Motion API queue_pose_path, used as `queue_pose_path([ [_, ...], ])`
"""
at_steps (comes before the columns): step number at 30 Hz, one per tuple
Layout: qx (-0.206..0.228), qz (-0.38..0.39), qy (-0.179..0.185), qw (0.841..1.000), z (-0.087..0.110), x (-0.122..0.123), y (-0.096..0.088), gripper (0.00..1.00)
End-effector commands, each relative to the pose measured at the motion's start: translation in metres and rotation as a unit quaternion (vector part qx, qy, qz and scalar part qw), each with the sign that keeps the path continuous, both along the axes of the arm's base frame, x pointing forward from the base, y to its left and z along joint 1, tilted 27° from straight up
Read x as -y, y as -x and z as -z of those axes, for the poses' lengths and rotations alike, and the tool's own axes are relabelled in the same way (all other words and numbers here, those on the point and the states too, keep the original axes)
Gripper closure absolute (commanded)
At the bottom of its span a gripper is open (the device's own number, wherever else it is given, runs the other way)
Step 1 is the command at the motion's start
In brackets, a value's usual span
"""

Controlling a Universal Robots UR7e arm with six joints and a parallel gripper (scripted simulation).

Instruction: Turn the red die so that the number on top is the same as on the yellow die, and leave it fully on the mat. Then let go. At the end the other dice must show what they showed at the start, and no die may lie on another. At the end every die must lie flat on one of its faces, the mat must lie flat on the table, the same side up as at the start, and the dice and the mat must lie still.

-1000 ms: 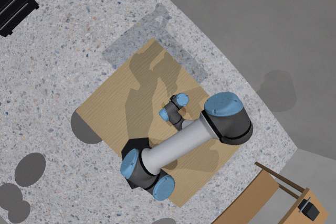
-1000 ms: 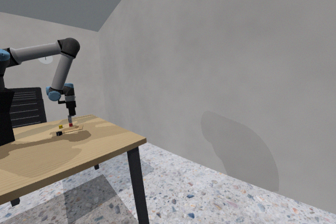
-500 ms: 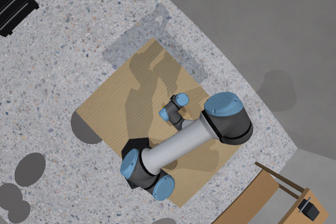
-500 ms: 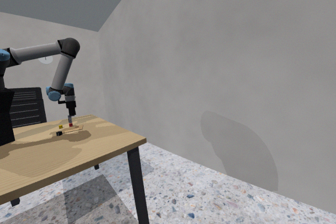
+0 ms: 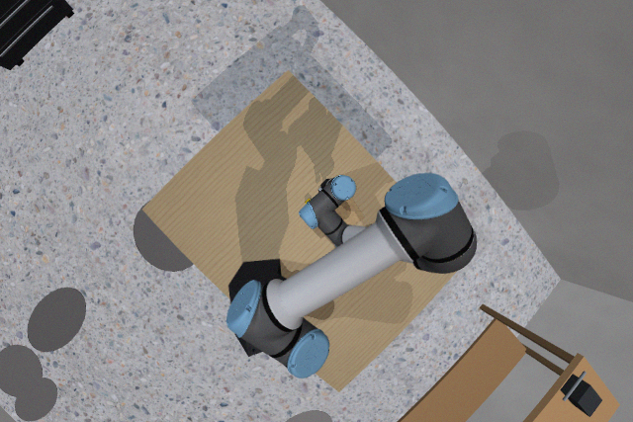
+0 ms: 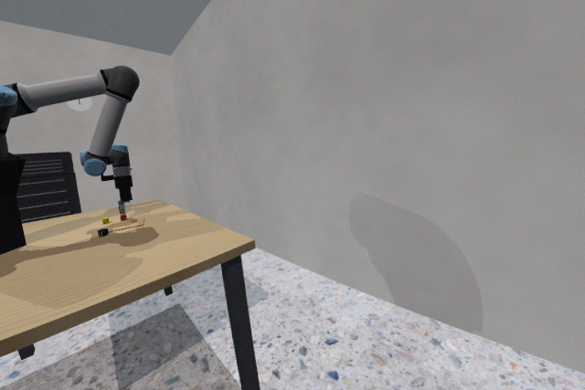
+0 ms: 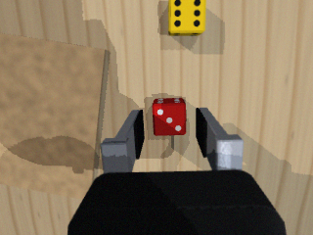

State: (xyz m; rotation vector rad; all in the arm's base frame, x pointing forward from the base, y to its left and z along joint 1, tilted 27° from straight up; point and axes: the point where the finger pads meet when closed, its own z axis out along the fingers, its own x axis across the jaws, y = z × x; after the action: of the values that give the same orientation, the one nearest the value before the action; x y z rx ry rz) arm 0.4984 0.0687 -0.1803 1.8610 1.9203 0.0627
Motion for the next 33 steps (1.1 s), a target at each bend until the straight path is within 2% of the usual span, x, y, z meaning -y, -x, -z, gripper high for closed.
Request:
queue_pose_path([
  [1, 0.000, 0.000, 0.000, 1.000, 0.000, 0.000, -0.001, 0.21],
  [12, 0.000, 0.000, 0.000, 1.000, 0.003, 0.001, -0.002, 0.21],
  [26, 0.000, 0.000, 0.000, 1.000, 0.023, 0.008, -0.010, 0.21],
  [33, 0.000, 0.000, 0.000, 1.000, 0.027, 0.009, -0.012, 0.21],
])
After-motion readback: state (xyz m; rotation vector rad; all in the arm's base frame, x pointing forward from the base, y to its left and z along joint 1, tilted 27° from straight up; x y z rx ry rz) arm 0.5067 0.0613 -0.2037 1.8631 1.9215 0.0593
